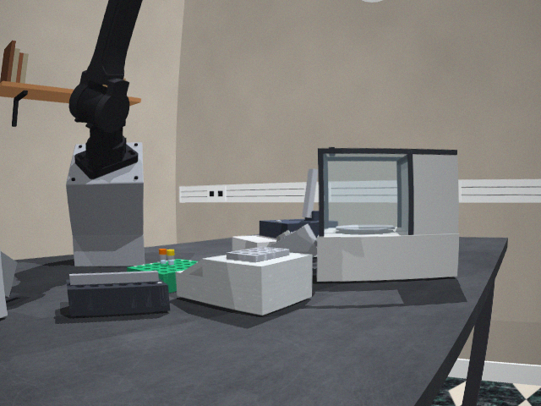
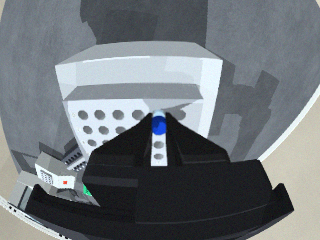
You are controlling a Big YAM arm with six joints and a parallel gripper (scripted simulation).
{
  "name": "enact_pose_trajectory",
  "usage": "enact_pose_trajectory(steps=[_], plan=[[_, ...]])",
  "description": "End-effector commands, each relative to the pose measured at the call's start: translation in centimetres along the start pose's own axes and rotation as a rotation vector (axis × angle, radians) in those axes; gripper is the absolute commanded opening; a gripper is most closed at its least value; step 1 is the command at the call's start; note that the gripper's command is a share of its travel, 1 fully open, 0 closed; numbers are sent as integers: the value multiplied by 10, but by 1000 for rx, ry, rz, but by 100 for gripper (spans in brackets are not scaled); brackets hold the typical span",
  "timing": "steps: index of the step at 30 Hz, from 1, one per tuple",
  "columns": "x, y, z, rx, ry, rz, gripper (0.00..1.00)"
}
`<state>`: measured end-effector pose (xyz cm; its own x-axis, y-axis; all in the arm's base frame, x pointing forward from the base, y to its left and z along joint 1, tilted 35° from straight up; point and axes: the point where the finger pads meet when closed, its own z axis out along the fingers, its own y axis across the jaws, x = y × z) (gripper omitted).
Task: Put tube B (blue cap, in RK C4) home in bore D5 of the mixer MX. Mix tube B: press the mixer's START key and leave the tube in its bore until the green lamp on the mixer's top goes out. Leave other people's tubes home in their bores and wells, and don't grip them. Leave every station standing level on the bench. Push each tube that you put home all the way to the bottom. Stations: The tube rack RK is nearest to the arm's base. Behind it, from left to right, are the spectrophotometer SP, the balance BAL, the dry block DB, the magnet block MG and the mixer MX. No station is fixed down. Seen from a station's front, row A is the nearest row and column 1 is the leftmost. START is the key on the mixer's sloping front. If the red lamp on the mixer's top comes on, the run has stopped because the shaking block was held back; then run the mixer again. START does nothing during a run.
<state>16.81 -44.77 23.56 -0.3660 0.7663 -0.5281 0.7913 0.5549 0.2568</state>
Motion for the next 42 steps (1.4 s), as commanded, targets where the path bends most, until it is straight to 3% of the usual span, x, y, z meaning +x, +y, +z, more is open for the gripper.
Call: enact_pose_trajectory(steps=[1, 42], plan=[[3, -3, 13, 0, 15, 16, 9], [3, -1, 17, -1, 16, 14, 9]])
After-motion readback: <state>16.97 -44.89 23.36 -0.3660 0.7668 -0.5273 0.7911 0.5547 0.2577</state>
